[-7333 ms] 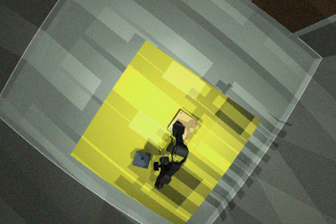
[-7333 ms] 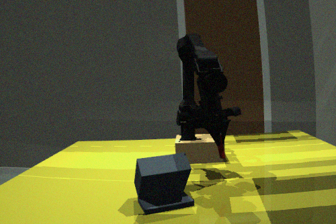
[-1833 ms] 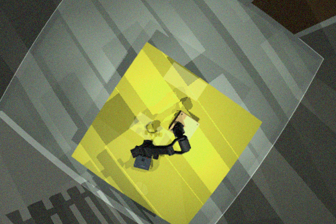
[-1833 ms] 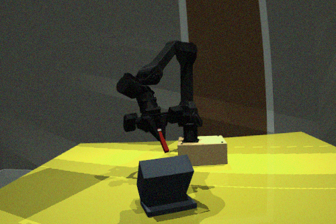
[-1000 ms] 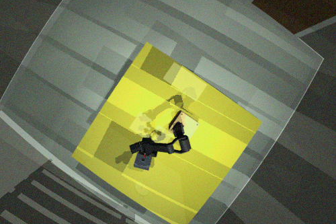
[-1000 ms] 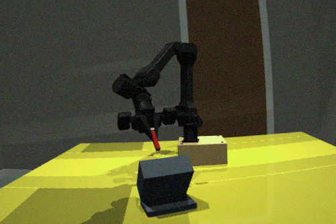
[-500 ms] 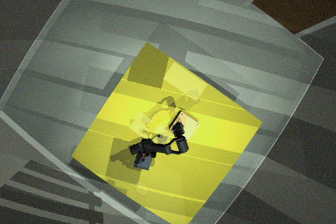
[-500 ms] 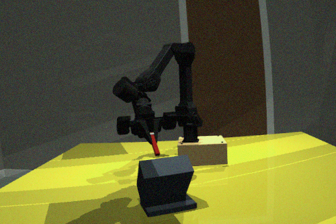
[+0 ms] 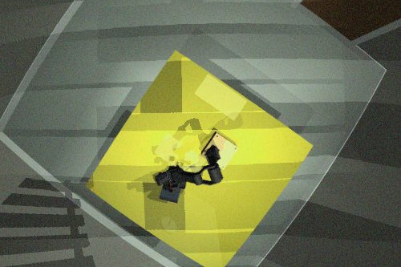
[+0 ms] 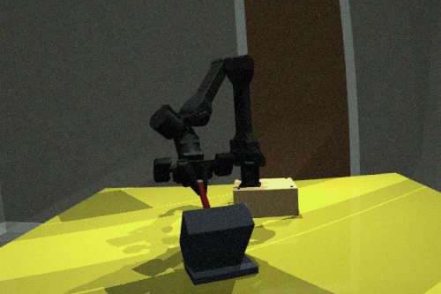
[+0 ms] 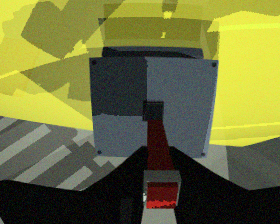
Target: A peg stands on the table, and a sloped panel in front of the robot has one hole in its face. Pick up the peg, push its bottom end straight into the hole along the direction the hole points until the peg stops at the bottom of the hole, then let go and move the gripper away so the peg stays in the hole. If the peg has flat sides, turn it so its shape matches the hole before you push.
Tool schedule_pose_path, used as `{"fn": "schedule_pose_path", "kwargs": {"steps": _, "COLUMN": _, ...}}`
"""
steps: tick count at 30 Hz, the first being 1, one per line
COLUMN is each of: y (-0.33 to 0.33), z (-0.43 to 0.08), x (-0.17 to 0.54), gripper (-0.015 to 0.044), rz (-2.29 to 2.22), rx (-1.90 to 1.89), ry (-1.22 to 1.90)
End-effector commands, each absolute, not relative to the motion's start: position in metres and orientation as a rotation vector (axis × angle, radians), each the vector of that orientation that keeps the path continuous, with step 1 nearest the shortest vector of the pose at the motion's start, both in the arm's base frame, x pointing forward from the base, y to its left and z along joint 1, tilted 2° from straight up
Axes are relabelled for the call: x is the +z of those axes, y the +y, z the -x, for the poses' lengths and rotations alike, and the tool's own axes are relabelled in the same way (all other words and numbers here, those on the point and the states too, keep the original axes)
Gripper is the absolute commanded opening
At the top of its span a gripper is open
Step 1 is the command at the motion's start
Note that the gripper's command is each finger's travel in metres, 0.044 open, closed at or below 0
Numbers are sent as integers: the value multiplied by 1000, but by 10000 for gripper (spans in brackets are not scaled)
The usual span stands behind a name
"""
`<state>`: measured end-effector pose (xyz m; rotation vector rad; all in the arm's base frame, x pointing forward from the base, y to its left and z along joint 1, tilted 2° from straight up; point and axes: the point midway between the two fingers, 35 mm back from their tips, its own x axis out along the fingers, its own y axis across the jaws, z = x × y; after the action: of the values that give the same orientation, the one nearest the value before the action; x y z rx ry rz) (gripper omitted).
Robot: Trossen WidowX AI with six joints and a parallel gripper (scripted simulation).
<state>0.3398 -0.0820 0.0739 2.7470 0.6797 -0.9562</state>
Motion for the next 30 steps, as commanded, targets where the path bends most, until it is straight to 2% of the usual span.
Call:
{"fn": "schedule_pose_path", "kwargs": {"steps": 1, "y": -81, "z": -341, "x": 70, "gripper": 0, "rz": -2754, "rx": -963, "ry": 676}}
{"fn": "schedule_pose_path", "kwargs": {"steps": 30, "y": -73, "z": -356, "x": 58, "gripper": 0, "rz": -2755, "rx": -941, "ry": 677}}
